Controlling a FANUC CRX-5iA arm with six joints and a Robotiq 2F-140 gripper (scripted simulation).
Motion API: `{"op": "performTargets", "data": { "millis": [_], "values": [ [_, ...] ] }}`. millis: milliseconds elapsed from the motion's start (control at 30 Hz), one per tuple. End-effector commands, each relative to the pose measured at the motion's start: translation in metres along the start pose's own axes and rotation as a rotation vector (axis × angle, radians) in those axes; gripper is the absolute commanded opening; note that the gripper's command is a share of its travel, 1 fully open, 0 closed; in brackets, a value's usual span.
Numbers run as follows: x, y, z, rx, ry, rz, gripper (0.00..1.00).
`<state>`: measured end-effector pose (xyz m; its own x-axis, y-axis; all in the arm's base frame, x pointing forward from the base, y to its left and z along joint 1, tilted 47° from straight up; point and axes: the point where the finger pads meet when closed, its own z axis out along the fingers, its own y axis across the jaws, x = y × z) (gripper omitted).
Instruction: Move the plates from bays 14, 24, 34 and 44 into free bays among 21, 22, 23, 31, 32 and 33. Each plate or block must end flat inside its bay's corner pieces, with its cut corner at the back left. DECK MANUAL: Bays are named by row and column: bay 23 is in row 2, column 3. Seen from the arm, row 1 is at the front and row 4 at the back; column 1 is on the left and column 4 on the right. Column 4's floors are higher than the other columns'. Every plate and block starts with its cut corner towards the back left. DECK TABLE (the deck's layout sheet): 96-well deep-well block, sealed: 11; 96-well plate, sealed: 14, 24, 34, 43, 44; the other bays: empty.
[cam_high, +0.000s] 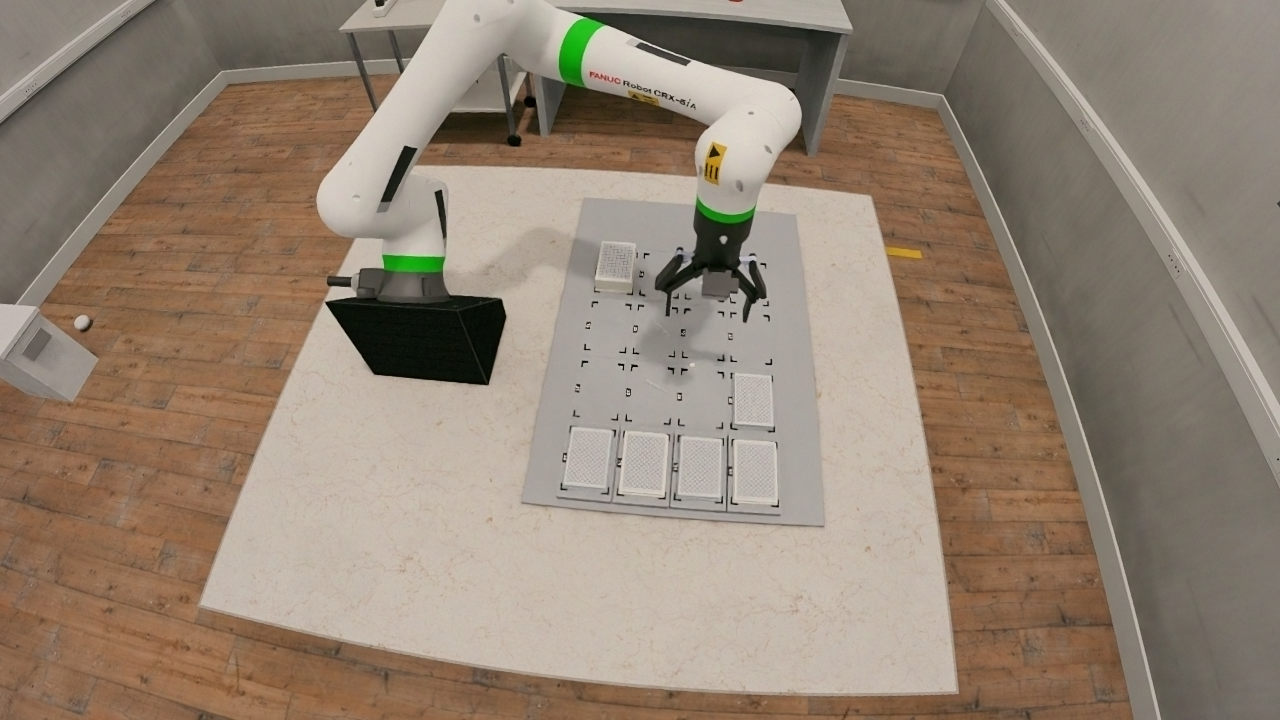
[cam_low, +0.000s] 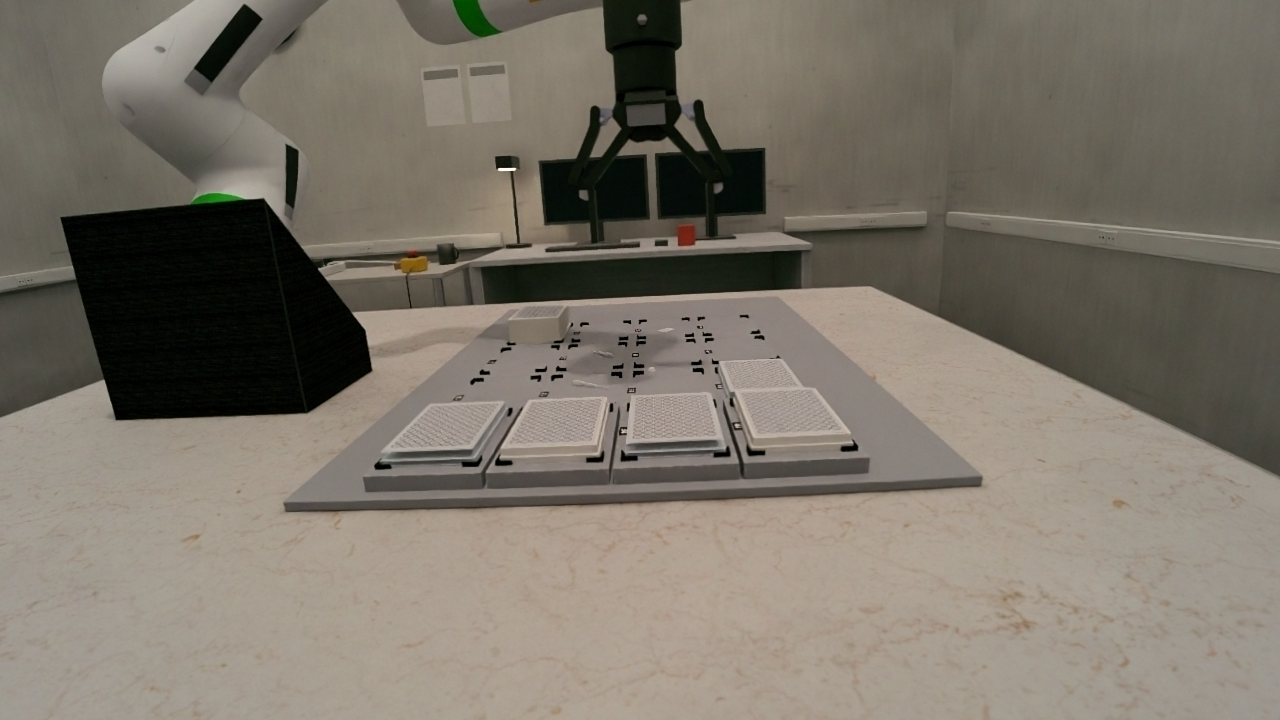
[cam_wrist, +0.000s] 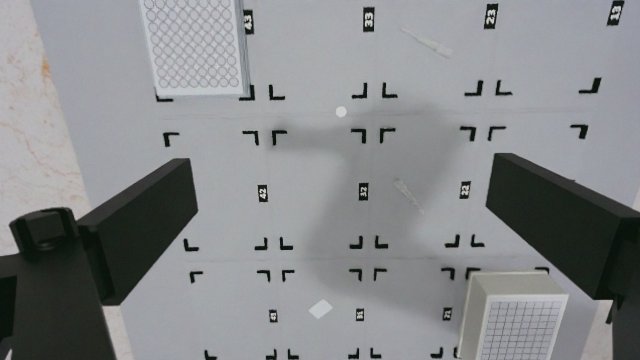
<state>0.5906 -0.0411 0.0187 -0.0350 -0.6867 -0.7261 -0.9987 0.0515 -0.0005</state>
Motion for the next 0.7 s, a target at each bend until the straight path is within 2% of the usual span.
{"op": "performTargets", "data": {
  "millis": [0,667],
  "values": [
    [0.012,0.0,-0.001,0.002,0.001,0.0,1.0],
    [0.084,0.0,-0.001,0.002,0.001,0.0,1.0]
  ]
}}
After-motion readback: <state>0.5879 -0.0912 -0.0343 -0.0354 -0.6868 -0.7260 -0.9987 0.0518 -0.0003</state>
